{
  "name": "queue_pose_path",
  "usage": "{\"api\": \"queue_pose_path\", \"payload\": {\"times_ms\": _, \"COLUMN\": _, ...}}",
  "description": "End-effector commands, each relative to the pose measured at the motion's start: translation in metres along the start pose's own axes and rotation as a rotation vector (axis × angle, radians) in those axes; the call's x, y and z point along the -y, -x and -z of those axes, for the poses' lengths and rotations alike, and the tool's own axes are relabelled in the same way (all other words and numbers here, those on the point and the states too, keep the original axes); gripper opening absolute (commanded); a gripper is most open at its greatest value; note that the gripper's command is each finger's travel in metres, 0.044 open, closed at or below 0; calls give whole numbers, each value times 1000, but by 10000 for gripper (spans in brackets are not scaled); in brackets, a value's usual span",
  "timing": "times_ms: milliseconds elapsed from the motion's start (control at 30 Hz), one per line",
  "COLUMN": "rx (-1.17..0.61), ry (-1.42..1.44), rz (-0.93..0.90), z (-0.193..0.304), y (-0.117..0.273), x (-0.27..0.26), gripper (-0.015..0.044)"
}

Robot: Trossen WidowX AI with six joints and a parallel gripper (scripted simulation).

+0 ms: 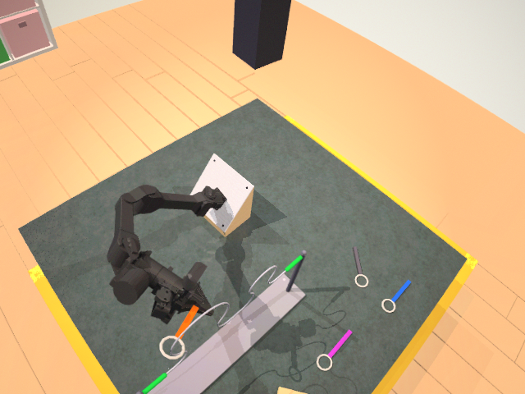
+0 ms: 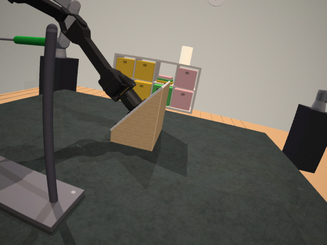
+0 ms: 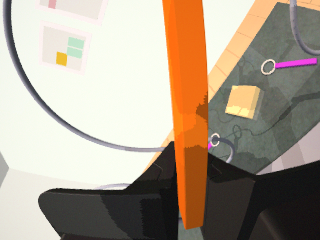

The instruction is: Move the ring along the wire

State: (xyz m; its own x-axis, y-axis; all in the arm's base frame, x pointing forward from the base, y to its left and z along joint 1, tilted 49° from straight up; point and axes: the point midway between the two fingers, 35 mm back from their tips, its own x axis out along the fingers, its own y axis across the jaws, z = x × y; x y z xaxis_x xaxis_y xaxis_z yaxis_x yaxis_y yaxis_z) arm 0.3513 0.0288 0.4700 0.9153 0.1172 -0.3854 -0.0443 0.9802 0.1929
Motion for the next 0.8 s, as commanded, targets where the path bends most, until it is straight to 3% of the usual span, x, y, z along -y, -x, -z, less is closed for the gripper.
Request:
{"api": "queue_pose_path", "payload": {"times_ms": 0, "rx": 5, "ry": 51, "rz": 23, "z": 0, "y": 0, "x": 1, "gripper": -150}}
{"api": "queue_pose_path", "payload": {"times_ms": 767, "rx": 36, "ry": 309, "rz": 154, "z": -2, "y": -1, "x": 13, "gripper": -150}}
